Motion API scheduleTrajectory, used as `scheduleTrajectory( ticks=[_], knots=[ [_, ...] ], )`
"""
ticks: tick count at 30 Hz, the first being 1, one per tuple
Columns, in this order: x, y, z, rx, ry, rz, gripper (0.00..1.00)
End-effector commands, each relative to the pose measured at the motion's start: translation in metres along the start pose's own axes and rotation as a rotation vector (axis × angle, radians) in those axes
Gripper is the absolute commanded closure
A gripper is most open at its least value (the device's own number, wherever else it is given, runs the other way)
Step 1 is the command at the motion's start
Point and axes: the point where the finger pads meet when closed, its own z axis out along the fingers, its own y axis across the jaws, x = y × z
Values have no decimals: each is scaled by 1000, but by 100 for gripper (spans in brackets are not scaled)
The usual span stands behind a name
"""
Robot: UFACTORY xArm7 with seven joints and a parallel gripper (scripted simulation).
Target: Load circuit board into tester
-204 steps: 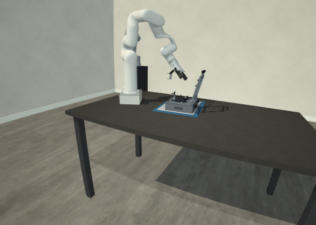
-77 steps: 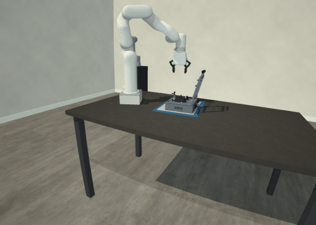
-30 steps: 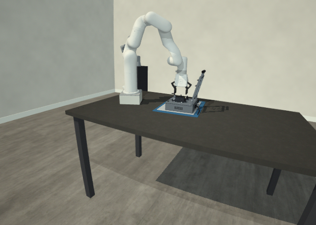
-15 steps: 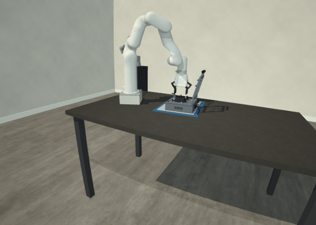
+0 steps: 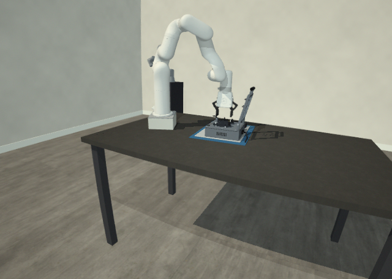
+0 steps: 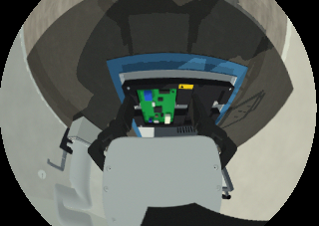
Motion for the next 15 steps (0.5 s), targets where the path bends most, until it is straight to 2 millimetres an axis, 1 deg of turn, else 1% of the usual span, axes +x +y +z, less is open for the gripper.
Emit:
scheduleTrajectory(
  ticks=[1, 9, 15],
  knots=[
    [1, 1, -1, -3, 2, 0, 0],
    [0, 1, -1, -3, 2, 0, 0],
    [-4, 0, -1, -3, 2, 0, 0]
  ],
)
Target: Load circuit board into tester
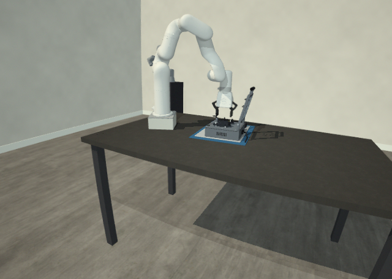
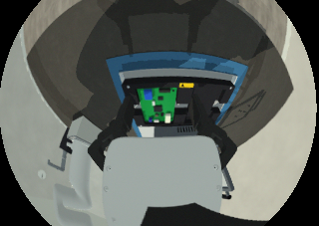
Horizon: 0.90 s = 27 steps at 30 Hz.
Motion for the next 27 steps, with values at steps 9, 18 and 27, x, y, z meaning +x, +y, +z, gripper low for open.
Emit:
scheduleTrajectory(
  ticks=[9, 18, 27],
  knots=[
    [-13, -1, -1, -3, 2, 0, 0],
    [-32, -4, -1, -3, 2, 0, 0],
    [-47, -7, -1, -3, 2, 0, 0]
  ],
)
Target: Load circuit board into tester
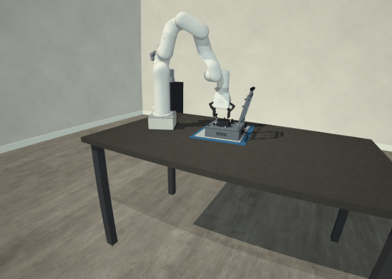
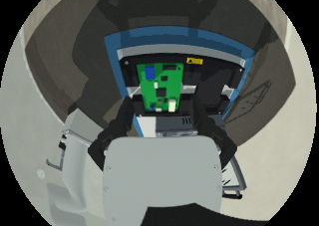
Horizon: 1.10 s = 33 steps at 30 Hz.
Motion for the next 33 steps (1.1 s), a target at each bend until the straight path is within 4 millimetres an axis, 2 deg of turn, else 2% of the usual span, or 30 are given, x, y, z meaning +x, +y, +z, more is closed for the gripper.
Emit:
scheduleTrajectory(
  ticks=[1, 33],
  knots=[
    [-5, 0, -1, -3, 2, 0, 0],
    [-10, 0, -1, -3, 2, 0, 0]
  ],
)
